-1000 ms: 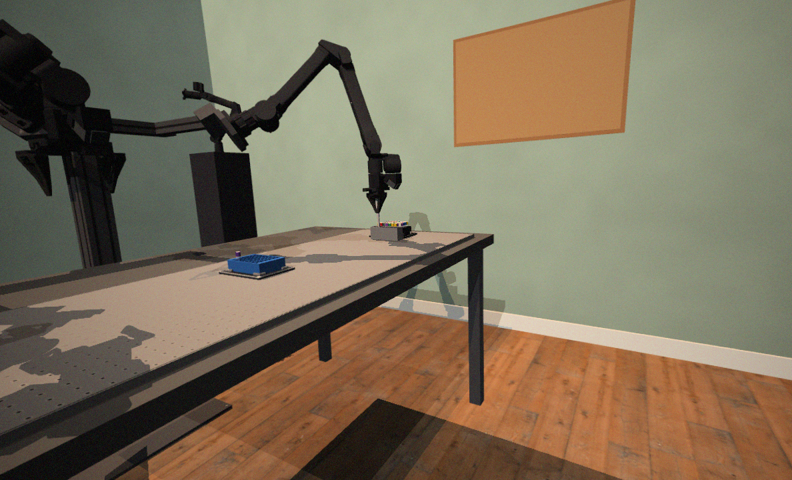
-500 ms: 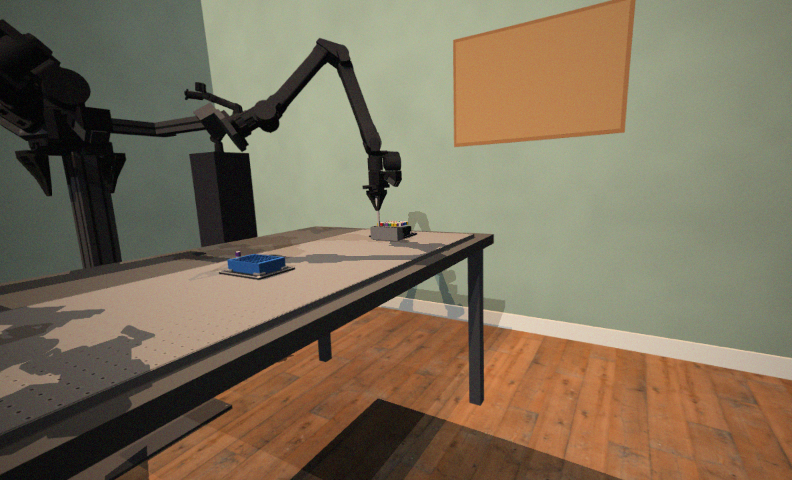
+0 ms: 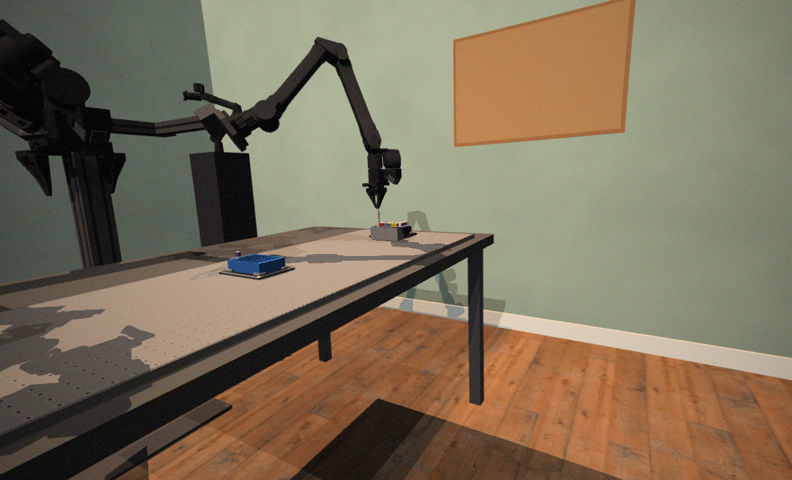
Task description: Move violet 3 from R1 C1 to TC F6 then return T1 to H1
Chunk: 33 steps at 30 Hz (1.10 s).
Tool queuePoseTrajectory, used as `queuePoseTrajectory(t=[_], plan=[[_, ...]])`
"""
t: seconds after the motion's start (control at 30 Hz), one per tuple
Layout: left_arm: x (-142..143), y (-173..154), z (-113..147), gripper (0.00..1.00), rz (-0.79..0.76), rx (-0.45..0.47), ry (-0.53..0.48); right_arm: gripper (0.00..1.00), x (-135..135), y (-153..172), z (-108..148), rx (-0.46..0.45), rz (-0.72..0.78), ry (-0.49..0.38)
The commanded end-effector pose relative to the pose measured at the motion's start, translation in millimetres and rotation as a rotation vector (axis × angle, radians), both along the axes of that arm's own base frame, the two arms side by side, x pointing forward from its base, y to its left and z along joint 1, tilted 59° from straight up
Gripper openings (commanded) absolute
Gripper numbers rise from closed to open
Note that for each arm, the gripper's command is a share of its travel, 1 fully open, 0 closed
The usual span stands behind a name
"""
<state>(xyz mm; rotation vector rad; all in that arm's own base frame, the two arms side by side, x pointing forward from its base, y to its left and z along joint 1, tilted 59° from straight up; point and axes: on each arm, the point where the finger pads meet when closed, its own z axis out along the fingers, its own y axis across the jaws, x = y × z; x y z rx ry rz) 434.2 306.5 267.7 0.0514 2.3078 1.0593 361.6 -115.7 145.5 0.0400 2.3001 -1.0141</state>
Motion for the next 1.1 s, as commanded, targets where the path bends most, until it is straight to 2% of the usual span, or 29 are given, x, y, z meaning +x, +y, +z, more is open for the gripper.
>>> queuePoseTrajectory(t=[0.0,0.33,0.6,0.9,1.07], plan=[[0.1,-9.8,5.6,0.07,-0.008,-0.004,-0.008,1.00,7.1,1.6,13.5,0.005,-0.005,-0.047],[-2.3,-13.3,15.6,0.07,-0.009,0.003,-0.020,1.00,7.1,1.6,13.5,0.005,-0.005,-0.047],[-5.6,-16.9,8.2,0.07,-0.008,-0.006,-0.003,1.00,7.1,1.6,13.5,0.005,-0.005,-0.047],[-7.7,-20.0,19.6,0.07,-0.009,0.002,-0.018,1.00,7.1,1.6,13.5,0.005,-0.005,-0.047],[-11.5,-23.3,17.1,0.07,-0.008,-0.002,-0.012,1.00,7.1,1.6,13.5,0.005,-0.005,-0.047]])
